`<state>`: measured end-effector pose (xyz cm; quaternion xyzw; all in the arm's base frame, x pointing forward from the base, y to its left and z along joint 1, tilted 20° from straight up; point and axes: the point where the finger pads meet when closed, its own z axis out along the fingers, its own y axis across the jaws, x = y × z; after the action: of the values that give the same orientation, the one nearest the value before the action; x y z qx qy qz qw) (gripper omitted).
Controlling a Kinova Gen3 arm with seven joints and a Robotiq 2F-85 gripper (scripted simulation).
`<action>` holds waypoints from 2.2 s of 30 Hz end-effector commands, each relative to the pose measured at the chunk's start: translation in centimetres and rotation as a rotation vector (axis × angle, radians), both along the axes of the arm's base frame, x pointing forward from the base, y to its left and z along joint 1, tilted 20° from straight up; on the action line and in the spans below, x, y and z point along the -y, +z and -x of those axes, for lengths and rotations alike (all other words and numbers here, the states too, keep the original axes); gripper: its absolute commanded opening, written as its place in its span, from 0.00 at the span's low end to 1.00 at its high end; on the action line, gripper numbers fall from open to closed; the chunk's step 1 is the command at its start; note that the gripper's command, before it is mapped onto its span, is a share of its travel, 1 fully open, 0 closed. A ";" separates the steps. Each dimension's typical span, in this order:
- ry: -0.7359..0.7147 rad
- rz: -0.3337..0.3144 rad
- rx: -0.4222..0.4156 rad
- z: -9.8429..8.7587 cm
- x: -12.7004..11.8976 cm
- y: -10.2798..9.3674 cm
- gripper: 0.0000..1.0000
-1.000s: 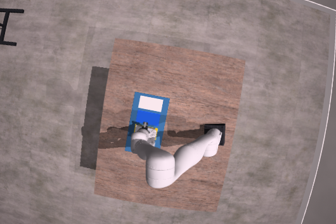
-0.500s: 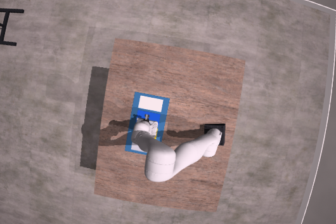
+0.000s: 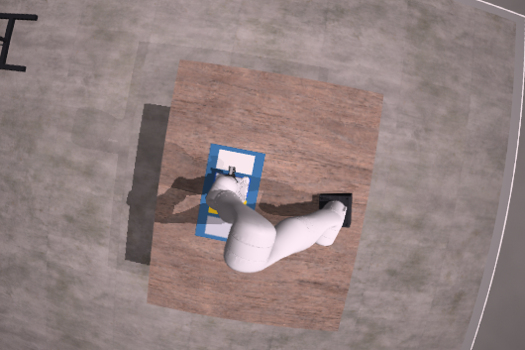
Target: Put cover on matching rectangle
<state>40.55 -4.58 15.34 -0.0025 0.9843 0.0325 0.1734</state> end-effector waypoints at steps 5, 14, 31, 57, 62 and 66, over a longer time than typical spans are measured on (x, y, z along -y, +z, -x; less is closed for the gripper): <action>0.002 -0.003 0.002 -0.1 2.4 -0.3 0.00; 0.002 -0.003 0.002 -0.2 4.4 -0.5 0.00; 0.002 -0.003 0.002 -0.3 7.0 -0.9 0.00; 0.002 -0.003 0.002 -0.4 7.6 -0.9 0.00; 0.002 -0.003 0.002 -0.4 7.6 -0.9 0.00; 0.002 -0.003 0.002 -0.4 7.6 -0.9 0.00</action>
<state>40.88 -12.12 14.34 -0.0032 0.9842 0.0345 0.1738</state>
